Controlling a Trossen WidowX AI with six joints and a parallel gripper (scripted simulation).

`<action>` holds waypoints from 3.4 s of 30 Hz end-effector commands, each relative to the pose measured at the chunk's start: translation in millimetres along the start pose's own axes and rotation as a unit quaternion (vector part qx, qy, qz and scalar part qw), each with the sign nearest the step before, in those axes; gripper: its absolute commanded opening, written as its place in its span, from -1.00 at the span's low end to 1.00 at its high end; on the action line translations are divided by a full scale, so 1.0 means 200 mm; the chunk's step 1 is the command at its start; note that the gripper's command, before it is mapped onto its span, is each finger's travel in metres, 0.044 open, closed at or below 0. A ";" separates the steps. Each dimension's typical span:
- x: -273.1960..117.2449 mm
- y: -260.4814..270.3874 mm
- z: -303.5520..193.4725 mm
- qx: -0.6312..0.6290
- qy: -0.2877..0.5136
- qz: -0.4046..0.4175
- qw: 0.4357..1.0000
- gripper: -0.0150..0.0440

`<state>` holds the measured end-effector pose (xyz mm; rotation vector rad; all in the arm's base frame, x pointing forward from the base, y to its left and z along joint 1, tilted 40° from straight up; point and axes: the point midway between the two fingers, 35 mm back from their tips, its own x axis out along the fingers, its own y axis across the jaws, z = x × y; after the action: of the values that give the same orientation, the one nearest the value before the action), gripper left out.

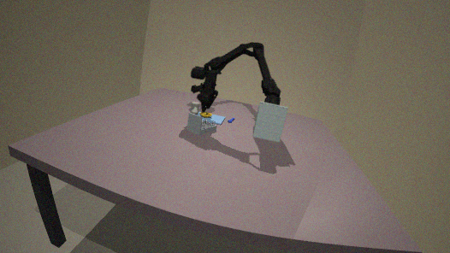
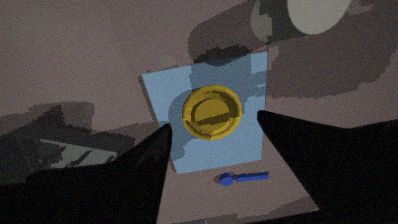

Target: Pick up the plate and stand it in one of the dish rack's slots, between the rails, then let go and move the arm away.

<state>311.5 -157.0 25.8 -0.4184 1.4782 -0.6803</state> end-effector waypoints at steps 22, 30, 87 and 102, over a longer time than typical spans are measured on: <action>0.16 0.00 -0.02 -0.006 0.004 -0.003 1.000 0.73; 0.16 0.00 -0.02 -0.006 0.004 -0.003 1.000 0.68; -0.72 0.43 -0.27 0.129 0.007 0.008 0.992 -0.49; -0.71 0.53 -0.43 0.183 0.009 0.004 0.983 -0.49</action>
<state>252.3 25.9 60.5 -0.1402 1.3360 -0.9247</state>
